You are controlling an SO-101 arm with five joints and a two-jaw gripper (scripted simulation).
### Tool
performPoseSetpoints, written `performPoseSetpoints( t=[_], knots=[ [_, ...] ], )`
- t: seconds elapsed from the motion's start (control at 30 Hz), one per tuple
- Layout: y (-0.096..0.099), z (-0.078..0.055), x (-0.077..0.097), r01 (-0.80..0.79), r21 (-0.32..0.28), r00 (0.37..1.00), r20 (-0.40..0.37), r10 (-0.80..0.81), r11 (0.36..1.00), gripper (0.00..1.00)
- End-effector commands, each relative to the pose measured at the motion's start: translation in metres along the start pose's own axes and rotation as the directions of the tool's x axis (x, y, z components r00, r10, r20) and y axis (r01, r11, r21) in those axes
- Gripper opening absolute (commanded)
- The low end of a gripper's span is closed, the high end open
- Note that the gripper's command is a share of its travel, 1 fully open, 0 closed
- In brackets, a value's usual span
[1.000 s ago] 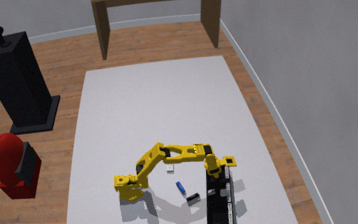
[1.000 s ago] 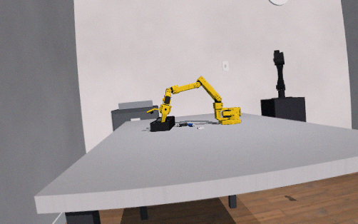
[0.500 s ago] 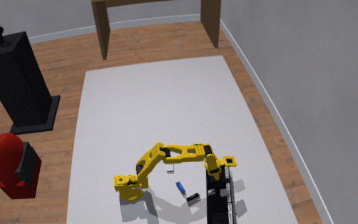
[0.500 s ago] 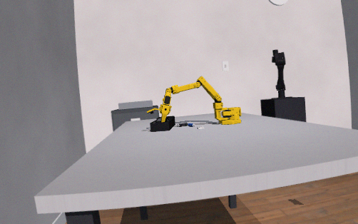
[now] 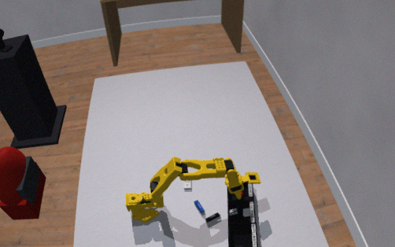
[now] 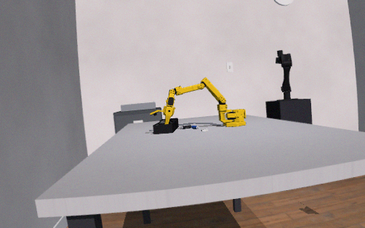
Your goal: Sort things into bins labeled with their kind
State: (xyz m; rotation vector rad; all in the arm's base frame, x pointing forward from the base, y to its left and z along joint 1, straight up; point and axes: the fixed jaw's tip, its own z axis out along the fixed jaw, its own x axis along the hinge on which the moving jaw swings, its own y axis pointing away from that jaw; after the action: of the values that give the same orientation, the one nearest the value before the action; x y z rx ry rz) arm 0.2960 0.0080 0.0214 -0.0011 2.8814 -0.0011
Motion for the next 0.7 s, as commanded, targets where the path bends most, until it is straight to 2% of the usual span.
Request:
performPoseSetpoints(
  t=[0.0,0.37,0.67],
  knots=[
    [-0.003,-0.022,-0.013,-0.018,0.001,0.997,0.077,0.018,1.0,0.17],
    [-0.003,-0.053,-0.013,-0.018,0.001,0.997,0.077,0.018,1.0,0.17],
    [-0.003,-0.059,-0.012,-0.018,0.001,0.997,0.077,0.018,1.0,0.17]
  ],
)
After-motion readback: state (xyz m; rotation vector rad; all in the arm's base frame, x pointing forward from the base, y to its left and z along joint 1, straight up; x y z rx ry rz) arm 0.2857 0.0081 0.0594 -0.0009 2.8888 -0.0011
